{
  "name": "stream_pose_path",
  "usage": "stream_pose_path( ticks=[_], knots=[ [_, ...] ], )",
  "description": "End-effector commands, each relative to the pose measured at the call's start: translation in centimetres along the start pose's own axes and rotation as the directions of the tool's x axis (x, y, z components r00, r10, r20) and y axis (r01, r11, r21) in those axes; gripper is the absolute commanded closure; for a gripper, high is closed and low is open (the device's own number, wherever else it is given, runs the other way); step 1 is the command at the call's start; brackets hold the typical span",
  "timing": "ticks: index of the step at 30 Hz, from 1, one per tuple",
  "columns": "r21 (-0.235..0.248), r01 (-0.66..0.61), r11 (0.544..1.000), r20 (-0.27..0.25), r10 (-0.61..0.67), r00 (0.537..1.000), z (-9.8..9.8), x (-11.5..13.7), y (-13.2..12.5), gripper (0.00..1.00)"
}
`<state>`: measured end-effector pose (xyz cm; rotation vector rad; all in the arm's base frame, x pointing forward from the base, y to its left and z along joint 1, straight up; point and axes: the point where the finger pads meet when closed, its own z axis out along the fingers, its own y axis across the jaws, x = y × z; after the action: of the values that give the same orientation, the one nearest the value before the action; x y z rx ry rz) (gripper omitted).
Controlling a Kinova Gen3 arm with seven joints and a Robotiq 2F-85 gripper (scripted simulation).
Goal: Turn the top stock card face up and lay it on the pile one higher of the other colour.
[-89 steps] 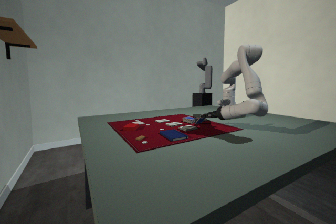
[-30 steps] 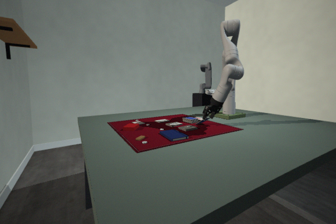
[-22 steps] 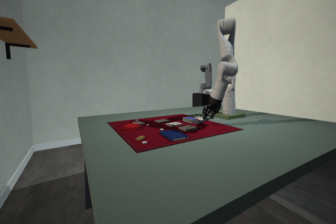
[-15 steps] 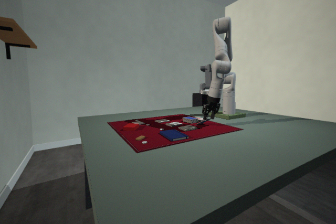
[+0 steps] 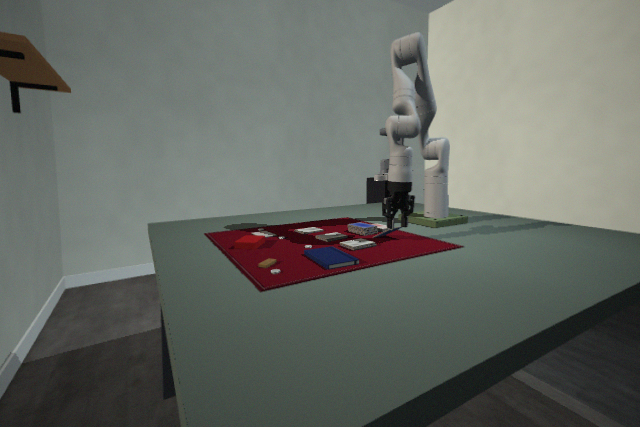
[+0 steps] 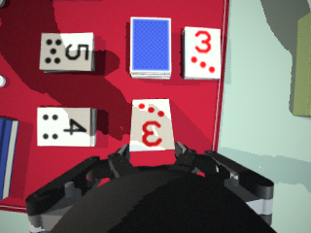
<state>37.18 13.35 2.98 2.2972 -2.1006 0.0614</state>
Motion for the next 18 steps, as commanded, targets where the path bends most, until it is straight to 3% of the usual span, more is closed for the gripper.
stream_pose_path(
  ticks=[1,18],
  knots=[
    [-0.002,-0.034,0.999,0.031,0.034,0.999,-0.03,1.37,-0.27,0.29],
    [0.001,-0.034,0.999,0.191,0.034,0.981,0.37,1.45,-0.26,0.29]
  ],
)
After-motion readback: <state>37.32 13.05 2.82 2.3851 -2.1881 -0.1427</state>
